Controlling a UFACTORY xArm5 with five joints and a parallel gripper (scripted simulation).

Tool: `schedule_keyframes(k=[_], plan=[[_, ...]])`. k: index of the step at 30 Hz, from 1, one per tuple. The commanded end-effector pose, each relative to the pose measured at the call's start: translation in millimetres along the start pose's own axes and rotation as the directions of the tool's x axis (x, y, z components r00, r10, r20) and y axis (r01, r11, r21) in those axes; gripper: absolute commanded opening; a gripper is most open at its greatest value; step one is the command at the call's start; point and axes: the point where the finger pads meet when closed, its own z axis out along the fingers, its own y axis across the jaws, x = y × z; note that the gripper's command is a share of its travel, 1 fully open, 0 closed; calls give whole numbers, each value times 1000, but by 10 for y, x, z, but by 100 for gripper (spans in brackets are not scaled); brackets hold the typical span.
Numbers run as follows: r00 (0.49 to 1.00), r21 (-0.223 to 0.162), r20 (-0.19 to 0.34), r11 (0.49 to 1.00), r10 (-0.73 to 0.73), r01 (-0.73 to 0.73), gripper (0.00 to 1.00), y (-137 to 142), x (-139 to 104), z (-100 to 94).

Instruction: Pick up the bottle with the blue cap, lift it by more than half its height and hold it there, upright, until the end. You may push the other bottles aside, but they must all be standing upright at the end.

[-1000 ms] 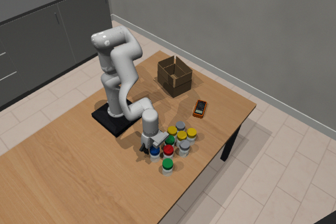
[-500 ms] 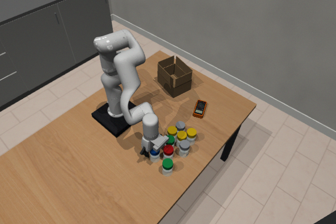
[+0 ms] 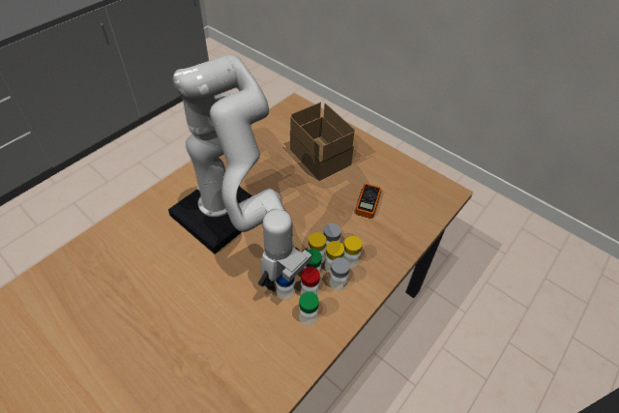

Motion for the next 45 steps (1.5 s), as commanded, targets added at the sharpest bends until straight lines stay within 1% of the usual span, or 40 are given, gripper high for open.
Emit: schedule_keyframes(k=[1,21,40,41,45], plan=[[1000,0,-4,1000,0,0,79,3,32,-9],[1000,5,-5,1000,0,0,79,3,178,4],[1000,6,-5,1000,0,0,79,3,238,9],[1000,0,-4,1000,0,0,79,3,233,-16],[1000,3,-4,1000,0,0,79,3,234,-116]])
